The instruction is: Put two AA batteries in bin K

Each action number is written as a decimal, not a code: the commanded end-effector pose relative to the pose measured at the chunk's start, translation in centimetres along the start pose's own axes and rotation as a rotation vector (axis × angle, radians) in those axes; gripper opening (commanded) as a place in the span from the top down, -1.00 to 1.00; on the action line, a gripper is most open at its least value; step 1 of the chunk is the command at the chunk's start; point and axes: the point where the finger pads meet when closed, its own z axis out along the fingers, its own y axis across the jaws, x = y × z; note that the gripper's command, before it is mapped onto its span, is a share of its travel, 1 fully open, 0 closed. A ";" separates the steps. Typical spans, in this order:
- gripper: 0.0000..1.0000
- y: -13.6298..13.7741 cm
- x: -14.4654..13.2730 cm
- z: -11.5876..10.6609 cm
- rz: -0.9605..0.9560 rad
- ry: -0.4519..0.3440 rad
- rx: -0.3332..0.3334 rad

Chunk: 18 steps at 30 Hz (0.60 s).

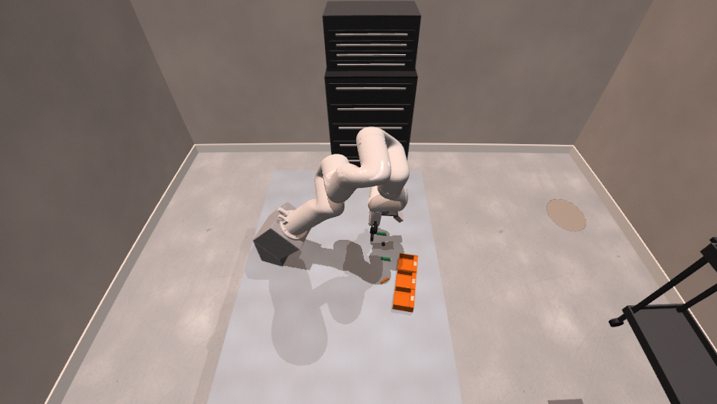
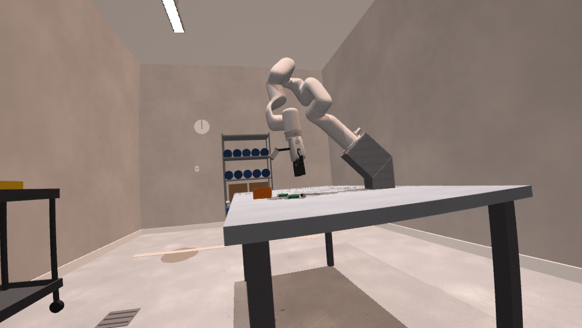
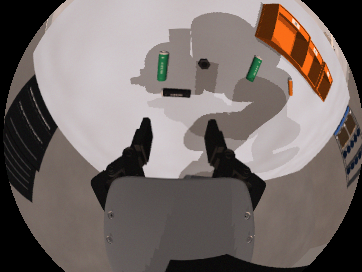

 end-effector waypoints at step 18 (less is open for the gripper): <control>-0.42 -1.2 -0.6 1.5 0.018 0.078 -0.033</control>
